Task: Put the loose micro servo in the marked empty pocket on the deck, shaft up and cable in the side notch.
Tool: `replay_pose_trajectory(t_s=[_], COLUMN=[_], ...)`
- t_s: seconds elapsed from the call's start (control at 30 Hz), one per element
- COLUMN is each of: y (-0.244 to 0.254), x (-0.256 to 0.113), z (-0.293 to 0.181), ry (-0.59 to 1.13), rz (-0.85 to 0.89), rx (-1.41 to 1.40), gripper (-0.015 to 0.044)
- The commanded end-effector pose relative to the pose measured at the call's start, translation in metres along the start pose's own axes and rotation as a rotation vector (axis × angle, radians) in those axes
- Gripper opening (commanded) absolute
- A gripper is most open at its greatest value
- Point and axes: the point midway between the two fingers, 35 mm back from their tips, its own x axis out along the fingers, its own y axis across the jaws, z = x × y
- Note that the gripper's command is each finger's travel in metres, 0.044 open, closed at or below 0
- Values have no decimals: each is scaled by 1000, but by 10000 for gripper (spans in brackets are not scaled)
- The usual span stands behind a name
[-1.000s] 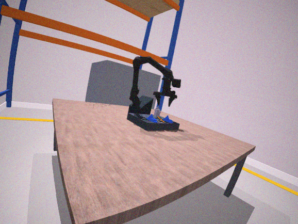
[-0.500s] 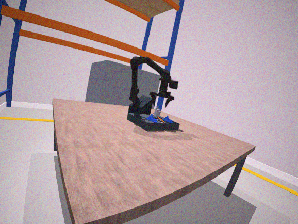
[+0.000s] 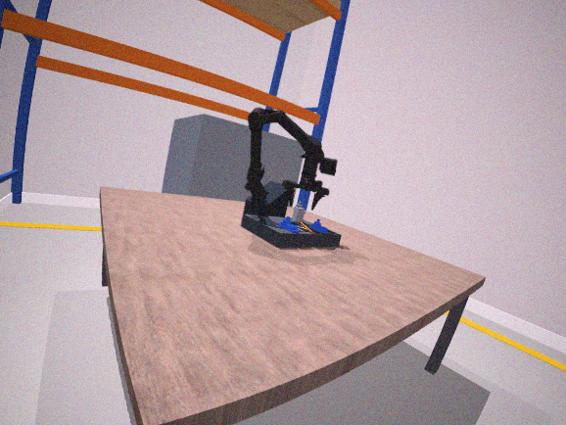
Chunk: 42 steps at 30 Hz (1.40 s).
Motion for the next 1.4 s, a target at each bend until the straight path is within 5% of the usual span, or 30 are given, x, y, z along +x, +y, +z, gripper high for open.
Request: replay_pose_trajectory(t_s=[0.0, 0.1, 0.47, 0.7, 0.83, 1.37], y=[-2, -2, -2, -2, -2, -1], x=[7, 10, 10, 10, 1, -20], z=[-1, -1, -1, -1, -1, 7], ry=[-1, -1, -1, -1, -1, -1], rz=[-9, -9, -9, -9, -8, -8], rx=[-8, -8, -8, -8, -8, -8], gripper=[440, 440, 151, 105, 0, 0])
